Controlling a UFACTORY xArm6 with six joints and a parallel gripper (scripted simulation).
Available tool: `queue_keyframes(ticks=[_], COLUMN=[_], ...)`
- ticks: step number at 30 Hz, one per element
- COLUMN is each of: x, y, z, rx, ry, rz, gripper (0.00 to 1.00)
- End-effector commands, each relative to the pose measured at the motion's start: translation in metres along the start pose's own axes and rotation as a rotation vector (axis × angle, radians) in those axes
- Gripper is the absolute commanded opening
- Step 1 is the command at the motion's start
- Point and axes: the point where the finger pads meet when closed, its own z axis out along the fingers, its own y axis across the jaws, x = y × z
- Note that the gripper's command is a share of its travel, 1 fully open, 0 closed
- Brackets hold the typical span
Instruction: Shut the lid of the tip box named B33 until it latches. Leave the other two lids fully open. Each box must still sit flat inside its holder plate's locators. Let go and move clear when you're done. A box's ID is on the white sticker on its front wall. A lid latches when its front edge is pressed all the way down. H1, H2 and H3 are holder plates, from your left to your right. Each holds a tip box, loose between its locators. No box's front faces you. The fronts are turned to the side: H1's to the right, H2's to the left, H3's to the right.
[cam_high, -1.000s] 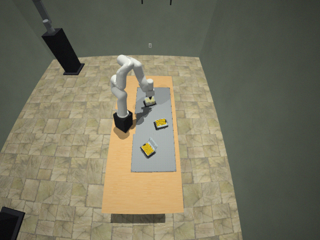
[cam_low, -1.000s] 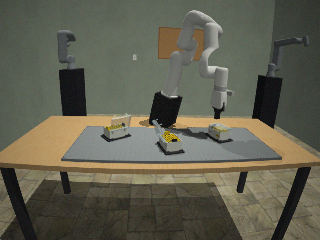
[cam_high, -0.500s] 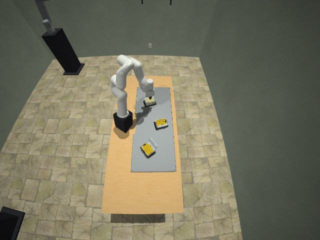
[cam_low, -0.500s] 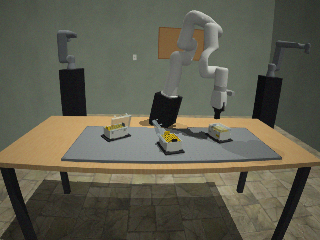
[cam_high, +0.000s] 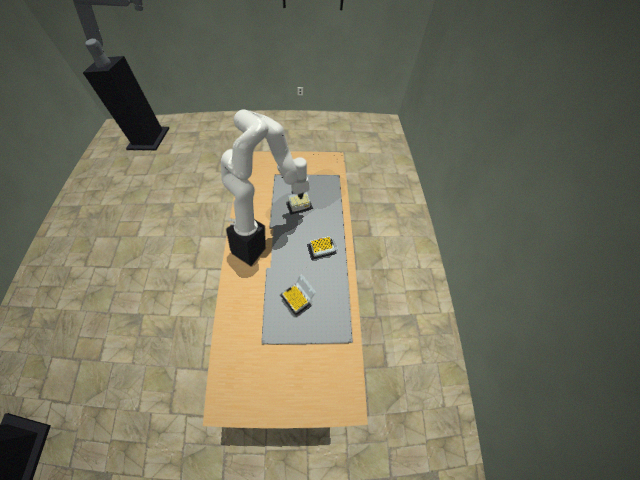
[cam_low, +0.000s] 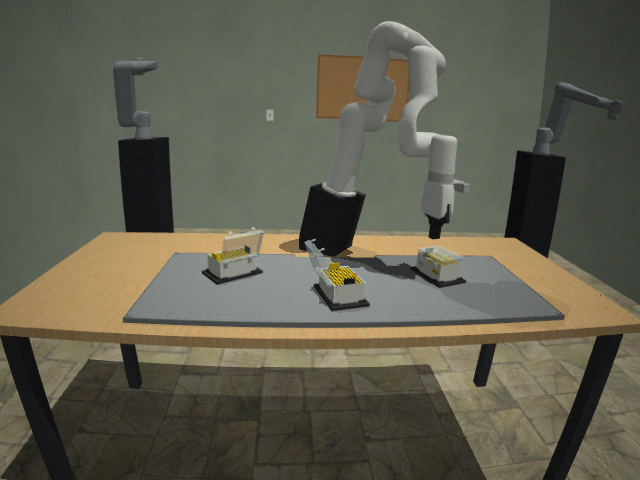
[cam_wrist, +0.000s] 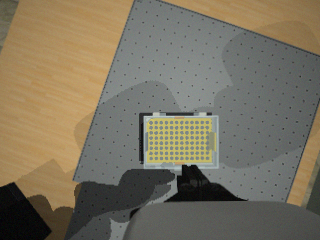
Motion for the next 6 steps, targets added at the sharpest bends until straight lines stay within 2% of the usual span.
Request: queue_keyframes(ticks=[1,6], x=[0.0005,0.0005], y=[0.0012,0.0012], z=[-0.0008,-0.0008], rx=[-0.003,-0.003], ry=[0.001,0.001], rz=[0.0,0.0], gripper=[0.0,0.0])
